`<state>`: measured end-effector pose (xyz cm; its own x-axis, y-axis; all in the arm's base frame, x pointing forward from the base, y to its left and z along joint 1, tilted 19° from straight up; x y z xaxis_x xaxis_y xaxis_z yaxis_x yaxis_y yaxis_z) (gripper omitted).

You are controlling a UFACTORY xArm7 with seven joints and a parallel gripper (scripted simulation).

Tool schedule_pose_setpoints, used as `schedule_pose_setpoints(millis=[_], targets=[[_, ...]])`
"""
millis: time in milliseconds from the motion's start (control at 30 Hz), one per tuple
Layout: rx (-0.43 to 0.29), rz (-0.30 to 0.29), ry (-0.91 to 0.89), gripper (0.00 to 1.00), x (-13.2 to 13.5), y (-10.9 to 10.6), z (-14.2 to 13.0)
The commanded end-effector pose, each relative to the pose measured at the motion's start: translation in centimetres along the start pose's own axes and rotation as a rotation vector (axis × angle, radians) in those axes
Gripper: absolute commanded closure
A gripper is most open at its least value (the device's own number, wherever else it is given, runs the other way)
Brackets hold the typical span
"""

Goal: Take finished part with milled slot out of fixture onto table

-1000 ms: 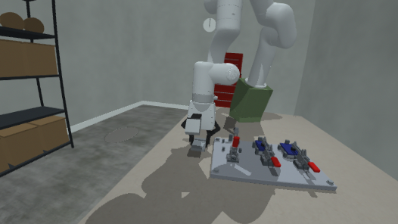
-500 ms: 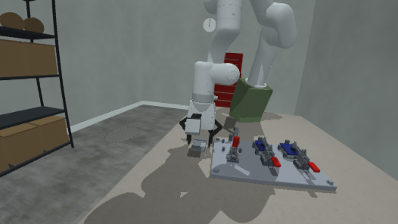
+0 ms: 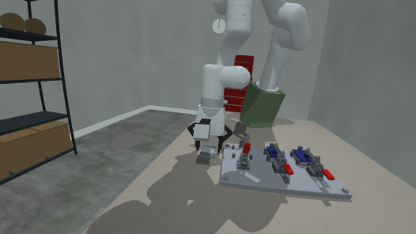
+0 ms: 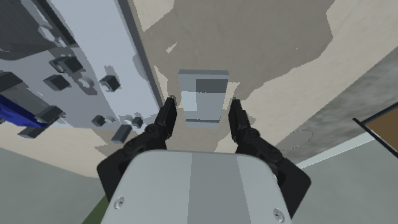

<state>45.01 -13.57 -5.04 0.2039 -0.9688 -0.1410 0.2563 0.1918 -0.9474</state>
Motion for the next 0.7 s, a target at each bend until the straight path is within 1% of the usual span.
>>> schedule_pose_setpoints(millis=[0, 400, 533, 667], targets=[[0.002, -0.003, 0.000, 0.19, 0.1, -0.1, 0.1], [0.002, -0.003, 0.000, 0.19, 0.1, -0.4, 0.1], [0.002, -0.003, 0.000, 0.19, 0.1, -1.1, 0.1], [0.002, -0.003, 0.000, 0.19, 0.1, -2.2, 0.1]])
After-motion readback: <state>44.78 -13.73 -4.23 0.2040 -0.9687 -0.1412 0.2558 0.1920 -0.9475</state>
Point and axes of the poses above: the point where the finger pads meet when closed, its own y axis out along the fingers, its own x axis across the jaws, z = x × y, the point moved 7 cm from there along -y, back along the fingers, and after that the axes turned 4 degrees about y, right-handed, at the moved point
